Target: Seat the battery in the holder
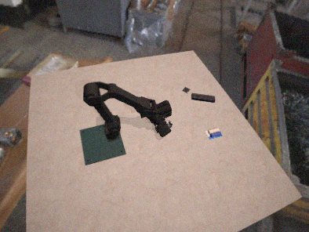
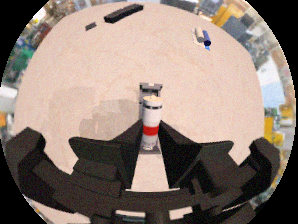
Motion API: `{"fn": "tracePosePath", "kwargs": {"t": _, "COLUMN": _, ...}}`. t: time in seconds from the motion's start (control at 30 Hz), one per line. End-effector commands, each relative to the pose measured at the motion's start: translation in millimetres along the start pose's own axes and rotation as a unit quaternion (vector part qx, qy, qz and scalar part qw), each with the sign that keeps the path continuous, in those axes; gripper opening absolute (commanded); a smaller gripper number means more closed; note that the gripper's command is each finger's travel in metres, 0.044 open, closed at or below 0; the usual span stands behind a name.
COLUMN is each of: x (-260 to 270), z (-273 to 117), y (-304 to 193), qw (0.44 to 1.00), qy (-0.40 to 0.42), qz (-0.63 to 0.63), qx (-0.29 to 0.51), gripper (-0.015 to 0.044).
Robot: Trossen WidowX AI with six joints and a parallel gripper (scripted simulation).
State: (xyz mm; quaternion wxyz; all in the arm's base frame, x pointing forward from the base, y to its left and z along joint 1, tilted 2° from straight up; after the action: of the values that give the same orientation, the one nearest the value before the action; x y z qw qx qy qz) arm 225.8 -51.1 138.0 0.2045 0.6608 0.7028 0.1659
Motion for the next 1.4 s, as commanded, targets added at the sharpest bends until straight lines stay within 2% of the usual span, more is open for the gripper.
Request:
{"fn": "tracePosePath", "kwargs": {"t": 0.0, "x": 0.4, "z": 1.3, "y": -3.0, "qw": 1.0, "qy": 0.001, "qz": -0.002, "qx": 0.009, "gripper": 0.0071}}
{"fn": "tracePosePath", "kwargs": {"t": 0.63, "x": 0.3, "z": 1.5, "y": -2.6, "qw": 1.0, "qy": 0.001, "qz": -0.002, "qx": 0.012, "gripper": 0.0071}}
{"fn": "tracePosePath", "kwargs": {"t": 1.37, "x": -1.2, "z": 7.8, "y": 14.7, "qw": 0.997, "qy": 0.006, "qz": 0.001, "qx": 0.076, "gripper": 0.0071}}
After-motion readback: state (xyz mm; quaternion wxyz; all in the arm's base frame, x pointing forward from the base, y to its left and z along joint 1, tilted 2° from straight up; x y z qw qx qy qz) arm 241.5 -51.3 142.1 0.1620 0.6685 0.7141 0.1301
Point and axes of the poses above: the point midway between the two fingers, 35 mm back from their tips, its own z axis out along the fingers, its own x axis across the jaws, y = z × x, the point moved 10 cm from there along -z, back along the fingers, and after that the axes turned 1 degree about -z, right-handed, at the moved point
